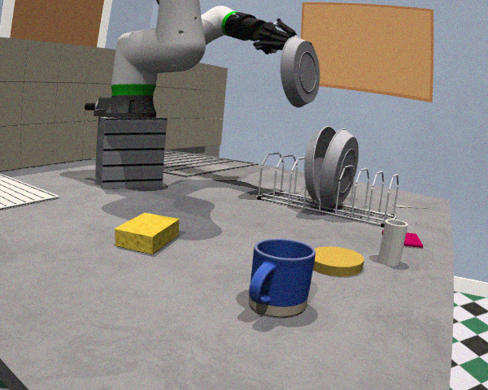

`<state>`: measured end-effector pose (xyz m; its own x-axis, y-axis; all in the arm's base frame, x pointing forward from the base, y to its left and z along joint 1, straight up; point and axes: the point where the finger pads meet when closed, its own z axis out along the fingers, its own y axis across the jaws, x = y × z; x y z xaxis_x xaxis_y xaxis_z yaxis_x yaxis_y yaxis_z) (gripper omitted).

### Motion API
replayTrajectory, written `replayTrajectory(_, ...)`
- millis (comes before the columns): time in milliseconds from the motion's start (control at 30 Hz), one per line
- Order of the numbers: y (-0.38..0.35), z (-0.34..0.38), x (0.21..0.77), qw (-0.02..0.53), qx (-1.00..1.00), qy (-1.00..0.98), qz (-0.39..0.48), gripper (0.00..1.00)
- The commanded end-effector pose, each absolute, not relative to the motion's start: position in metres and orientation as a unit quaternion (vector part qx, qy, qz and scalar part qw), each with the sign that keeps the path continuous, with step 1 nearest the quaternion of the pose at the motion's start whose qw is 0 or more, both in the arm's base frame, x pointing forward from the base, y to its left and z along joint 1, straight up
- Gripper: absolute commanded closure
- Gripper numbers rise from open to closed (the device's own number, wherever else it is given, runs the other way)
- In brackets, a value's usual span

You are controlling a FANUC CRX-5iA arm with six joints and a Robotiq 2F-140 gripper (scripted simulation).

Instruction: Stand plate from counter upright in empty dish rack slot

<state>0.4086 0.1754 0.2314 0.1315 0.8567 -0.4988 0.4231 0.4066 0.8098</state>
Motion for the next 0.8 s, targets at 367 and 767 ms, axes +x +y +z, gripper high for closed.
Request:
replayTrajectory(367,0.176,0.215,0.409,0.545,0.518,0.632,0.185,0.9)
replayTrajectory(767,0.176,0.212,0.409,0.544,0.52,0.633,0.183,0.9)
